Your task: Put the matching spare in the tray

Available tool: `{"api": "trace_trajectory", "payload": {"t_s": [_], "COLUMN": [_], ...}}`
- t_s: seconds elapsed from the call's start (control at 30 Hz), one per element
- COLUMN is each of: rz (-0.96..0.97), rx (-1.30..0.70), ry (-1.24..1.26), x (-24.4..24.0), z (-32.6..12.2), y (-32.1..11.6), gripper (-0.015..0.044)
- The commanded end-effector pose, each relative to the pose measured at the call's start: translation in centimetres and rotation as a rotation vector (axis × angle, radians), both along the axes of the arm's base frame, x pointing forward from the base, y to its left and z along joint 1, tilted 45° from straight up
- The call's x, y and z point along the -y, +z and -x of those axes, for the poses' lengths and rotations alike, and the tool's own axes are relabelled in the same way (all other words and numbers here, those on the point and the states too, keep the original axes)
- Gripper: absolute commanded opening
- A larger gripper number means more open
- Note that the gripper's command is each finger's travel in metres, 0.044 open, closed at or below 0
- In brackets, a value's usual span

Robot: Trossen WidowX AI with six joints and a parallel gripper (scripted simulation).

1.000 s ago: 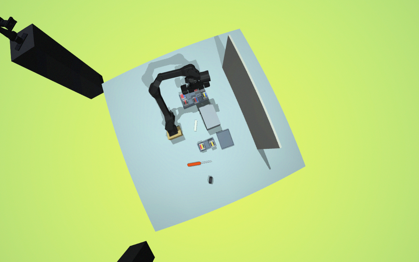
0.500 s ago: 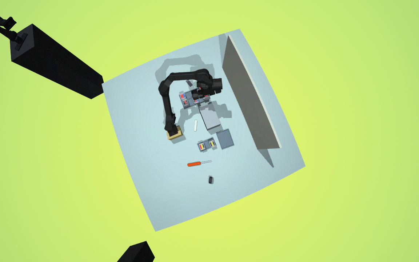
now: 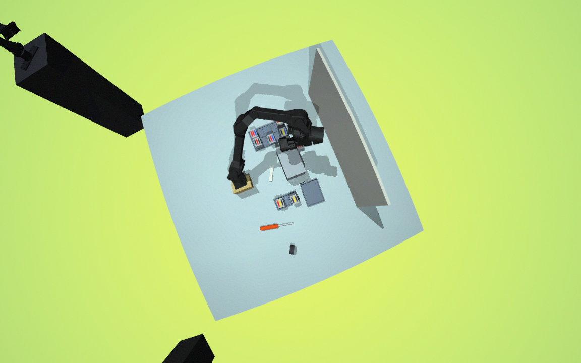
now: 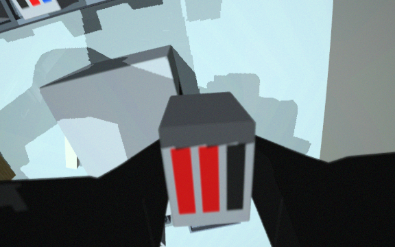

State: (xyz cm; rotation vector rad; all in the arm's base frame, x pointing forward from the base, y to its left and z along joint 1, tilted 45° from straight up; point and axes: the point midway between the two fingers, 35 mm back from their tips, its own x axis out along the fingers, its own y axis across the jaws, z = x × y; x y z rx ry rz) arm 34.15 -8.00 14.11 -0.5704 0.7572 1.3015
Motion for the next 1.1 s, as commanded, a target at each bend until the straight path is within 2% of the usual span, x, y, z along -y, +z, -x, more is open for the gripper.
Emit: {"api": "trace_trajectory", "payload": {"t_s": [0.0,0.53,1.07], "rz": [0.001,-0.017,-0.055], "rx": [-0.005,0.009,0.036], "ry": [0.006,0.048,0.093], "x": [2.1,8.7,14.2], "z": [-0.6,-0.9,1.1], "y": [-2.0,-9.0,-16.8], "gripper": [0.0,0.0,0.0]}}
